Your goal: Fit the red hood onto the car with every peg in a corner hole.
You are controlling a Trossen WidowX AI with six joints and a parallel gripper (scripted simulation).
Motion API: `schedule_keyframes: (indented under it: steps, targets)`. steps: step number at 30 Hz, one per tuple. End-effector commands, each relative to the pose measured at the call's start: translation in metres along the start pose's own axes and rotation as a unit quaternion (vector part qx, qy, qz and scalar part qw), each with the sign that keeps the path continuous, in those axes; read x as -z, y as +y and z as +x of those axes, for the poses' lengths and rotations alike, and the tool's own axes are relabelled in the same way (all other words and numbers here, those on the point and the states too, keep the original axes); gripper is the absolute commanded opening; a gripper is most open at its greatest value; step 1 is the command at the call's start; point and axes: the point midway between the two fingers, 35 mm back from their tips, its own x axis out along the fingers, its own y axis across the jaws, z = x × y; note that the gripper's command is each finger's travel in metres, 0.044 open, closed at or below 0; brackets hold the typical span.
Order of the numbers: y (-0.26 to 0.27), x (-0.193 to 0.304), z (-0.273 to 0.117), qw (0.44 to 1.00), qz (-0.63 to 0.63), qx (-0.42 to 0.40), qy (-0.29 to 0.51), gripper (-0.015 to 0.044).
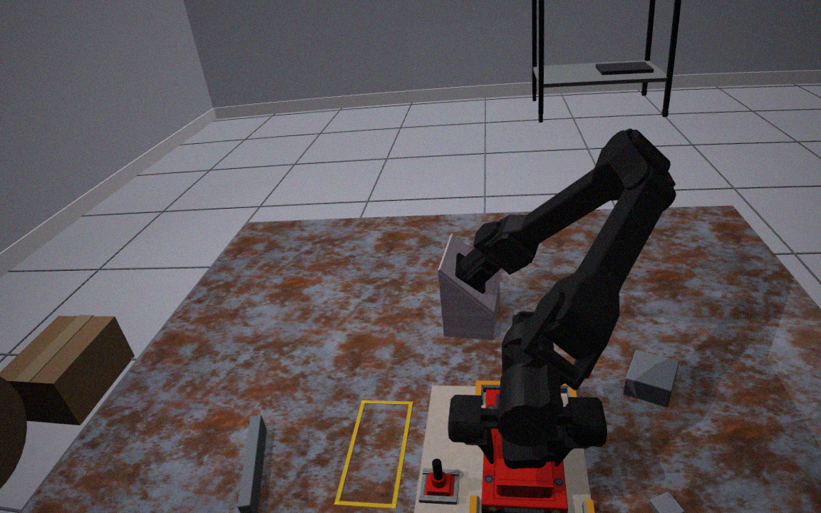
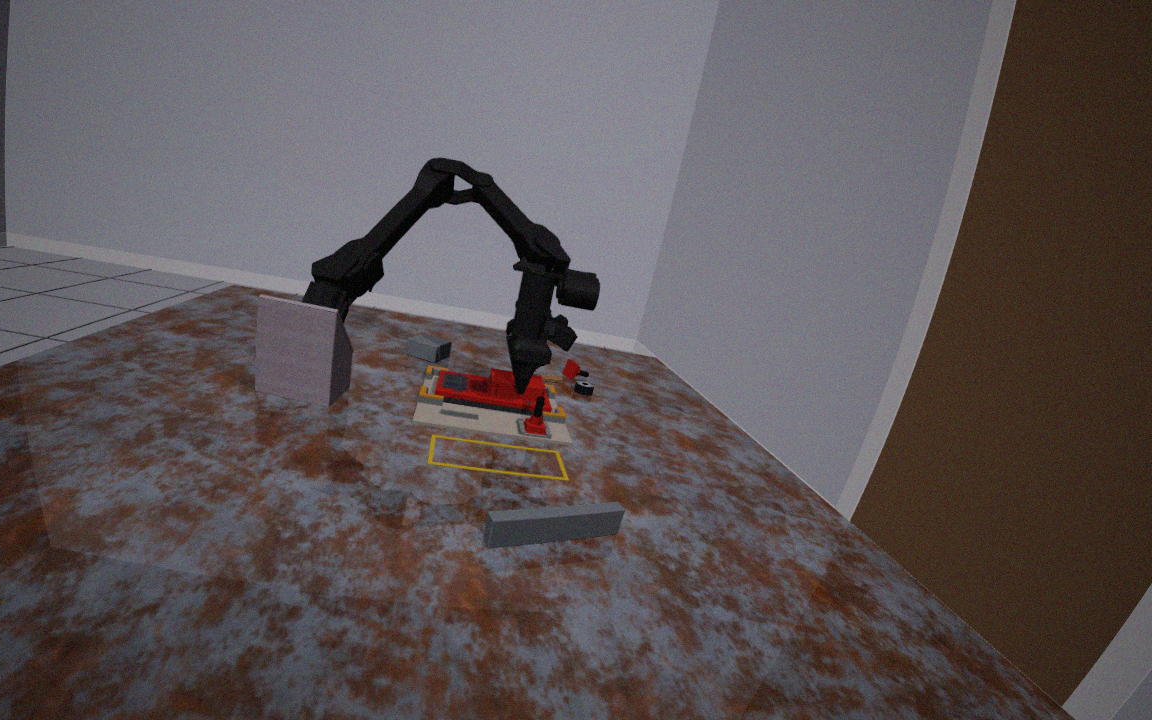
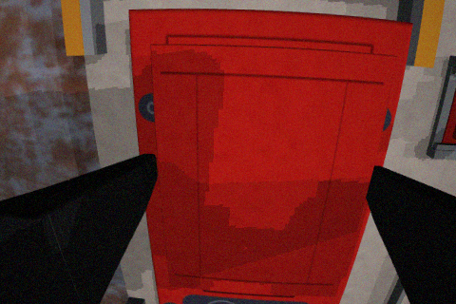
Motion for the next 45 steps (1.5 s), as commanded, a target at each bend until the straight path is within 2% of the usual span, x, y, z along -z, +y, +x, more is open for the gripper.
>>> schedule_keyframes:
  steps: [1,5,12,45]
  targets:
    - [0.0,0.0,0.0,1.0,0.0,0.0,0.0,0.044]
    - [-0.001,-0.002,-0.015,1.0,0.0,0.001,0.002,0.044]
    - [-0.001,-0.002,-0.072,1.0,0.0,0.0,0.009,0.044]
    - [-0.001,-0.002,-0.073,1.0,0.0,0.0,0.01,0.044]
